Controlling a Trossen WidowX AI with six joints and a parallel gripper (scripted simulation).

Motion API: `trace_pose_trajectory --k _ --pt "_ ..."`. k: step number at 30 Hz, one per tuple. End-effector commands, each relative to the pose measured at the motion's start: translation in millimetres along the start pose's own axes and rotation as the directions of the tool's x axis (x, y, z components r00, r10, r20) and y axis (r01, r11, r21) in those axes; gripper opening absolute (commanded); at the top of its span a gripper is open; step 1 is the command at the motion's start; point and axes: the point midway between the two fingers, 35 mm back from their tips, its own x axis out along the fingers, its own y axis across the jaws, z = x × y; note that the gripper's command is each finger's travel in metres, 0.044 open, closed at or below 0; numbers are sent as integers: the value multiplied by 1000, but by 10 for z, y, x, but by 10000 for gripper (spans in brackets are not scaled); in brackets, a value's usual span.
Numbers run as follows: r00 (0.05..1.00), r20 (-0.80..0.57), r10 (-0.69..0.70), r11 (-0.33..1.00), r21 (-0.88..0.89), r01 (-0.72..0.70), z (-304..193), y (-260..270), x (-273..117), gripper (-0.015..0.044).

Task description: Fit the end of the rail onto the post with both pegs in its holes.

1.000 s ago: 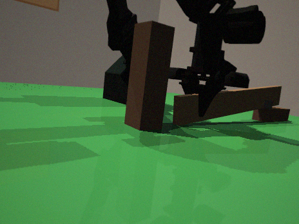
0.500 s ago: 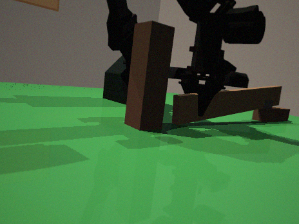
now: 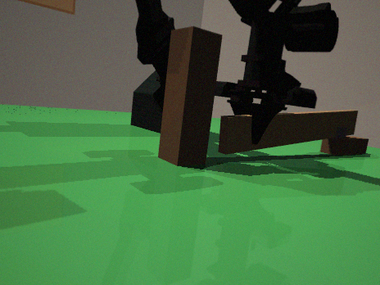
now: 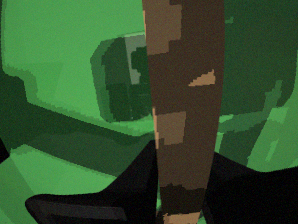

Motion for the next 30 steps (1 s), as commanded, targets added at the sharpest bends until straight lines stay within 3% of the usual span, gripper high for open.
trace_pose_trajectory --k 1,30 --pt "1000 3 -10 1000 -3 10 17 -30 -53 0" --pt "1000 4 -10 1000 -2 10 18 -43 -199 0"
